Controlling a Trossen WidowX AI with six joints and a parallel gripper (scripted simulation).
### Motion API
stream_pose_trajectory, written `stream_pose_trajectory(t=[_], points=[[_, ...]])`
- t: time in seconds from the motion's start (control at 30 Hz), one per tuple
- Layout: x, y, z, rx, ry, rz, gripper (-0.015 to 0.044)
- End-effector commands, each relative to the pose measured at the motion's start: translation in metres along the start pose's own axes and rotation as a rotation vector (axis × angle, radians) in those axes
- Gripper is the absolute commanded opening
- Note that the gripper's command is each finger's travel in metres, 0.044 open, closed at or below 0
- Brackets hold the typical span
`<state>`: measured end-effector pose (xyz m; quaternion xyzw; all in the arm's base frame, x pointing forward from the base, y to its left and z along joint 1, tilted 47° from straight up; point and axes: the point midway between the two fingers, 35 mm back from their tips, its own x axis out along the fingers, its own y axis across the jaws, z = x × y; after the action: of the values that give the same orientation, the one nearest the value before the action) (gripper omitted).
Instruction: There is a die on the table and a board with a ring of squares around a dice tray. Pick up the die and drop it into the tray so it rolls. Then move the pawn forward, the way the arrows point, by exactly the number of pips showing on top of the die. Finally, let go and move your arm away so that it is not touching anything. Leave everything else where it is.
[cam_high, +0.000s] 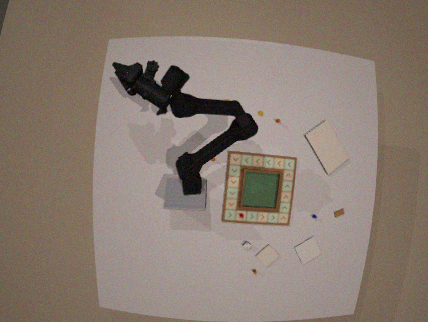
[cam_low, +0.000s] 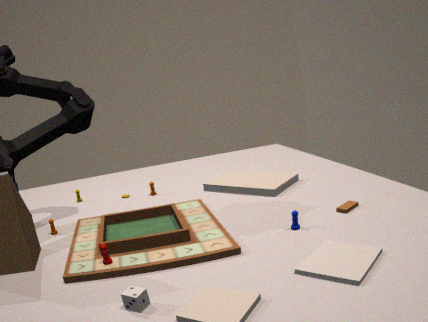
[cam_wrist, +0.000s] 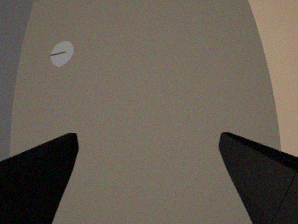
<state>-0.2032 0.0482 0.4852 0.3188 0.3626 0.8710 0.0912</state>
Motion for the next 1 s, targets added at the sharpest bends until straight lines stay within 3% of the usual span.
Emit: stream_pose_trajectory(t=[0.0, 0.13, 0.43, 0.77, 0.97], points=[[0.001, 0.0, -0.002, -0.003, 0.009, 0.001, 0.0374], [0.011, 0.009, -0.053, -0.062, 0.182, 0.029, 0.0275], [-0.008, 0.043, -0.194, -0.234, 0.639, 0.175, 0.0275], [-0.108, 0.081, -0.327, -0.411, 1.105, 0.42, 0.0275], [-0.16, 0.09, -0.363, -0.481, 1.266, 0.525, 0.0275]])
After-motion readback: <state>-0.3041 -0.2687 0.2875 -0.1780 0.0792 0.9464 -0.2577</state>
